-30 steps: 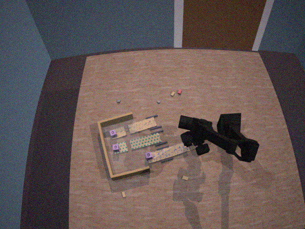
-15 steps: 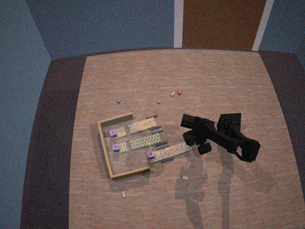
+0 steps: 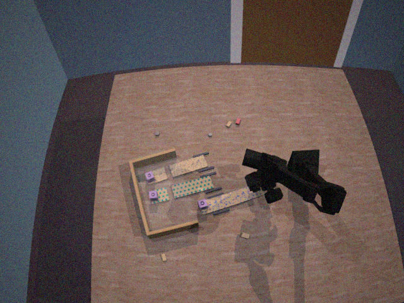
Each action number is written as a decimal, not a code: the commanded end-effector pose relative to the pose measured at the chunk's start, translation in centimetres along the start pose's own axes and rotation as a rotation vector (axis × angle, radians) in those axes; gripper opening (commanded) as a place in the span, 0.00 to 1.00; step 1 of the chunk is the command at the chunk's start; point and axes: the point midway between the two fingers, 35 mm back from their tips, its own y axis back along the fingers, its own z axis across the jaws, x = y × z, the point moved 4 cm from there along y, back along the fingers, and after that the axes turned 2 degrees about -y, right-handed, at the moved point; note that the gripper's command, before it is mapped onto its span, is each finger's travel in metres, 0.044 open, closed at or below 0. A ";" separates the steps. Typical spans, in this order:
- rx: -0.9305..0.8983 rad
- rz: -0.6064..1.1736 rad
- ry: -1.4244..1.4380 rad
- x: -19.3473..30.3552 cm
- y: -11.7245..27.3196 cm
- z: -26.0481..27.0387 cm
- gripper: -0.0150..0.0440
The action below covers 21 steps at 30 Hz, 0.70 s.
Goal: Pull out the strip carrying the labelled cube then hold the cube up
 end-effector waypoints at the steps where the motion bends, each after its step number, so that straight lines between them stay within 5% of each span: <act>1: -0.003 0.046 -0.024 1.6 -0.6 0.1 0.25; 17: -0.003 0.046 -0.024 2.7 -0.5 0.1 0.25; 21: 0.004 0.029 -0.016 0.7 2.6 -0.2 0.25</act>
